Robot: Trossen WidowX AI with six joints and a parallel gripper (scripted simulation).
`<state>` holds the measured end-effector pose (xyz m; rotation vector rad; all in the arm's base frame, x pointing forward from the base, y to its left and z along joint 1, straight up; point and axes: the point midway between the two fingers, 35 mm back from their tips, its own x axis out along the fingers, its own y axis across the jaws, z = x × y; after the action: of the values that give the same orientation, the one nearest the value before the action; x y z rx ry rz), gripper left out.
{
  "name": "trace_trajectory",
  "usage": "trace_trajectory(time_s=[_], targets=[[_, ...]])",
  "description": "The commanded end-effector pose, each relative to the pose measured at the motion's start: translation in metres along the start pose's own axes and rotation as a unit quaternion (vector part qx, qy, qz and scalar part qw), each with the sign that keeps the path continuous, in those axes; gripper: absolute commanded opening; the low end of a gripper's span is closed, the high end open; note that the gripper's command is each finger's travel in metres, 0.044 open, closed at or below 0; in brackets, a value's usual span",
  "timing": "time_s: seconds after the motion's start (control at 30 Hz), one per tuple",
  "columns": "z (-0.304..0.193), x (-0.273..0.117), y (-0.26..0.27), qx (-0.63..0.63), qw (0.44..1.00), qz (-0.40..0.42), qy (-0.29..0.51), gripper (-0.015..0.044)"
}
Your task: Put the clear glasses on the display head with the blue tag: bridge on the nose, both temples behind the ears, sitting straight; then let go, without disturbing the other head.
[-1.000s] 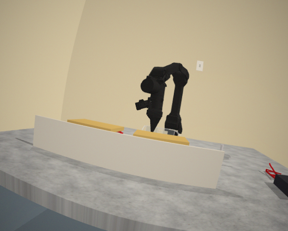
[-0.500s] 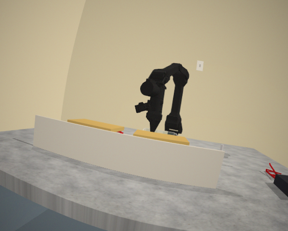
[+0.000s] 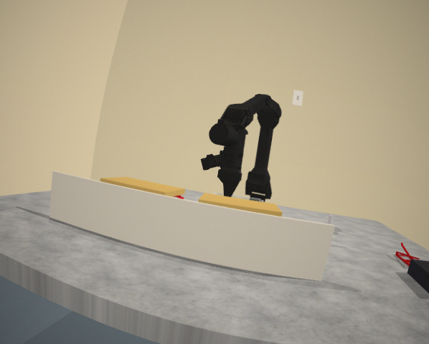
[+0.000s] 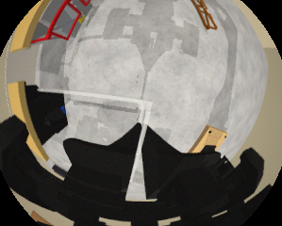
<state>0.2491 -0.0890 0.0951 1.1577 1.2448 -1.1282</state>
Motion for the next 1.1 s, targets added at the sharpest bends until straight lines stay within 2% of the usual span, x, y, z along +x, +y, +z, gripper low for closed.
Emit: trace_trajectory(time_s=[0.0,1.07], targets=[[0.001,0.0,0.007,0.002,1.0,0.002,-0.002,0.0],[0.002,0.0,0.044,0.002,1.0,0.008,0.004,0.0]])
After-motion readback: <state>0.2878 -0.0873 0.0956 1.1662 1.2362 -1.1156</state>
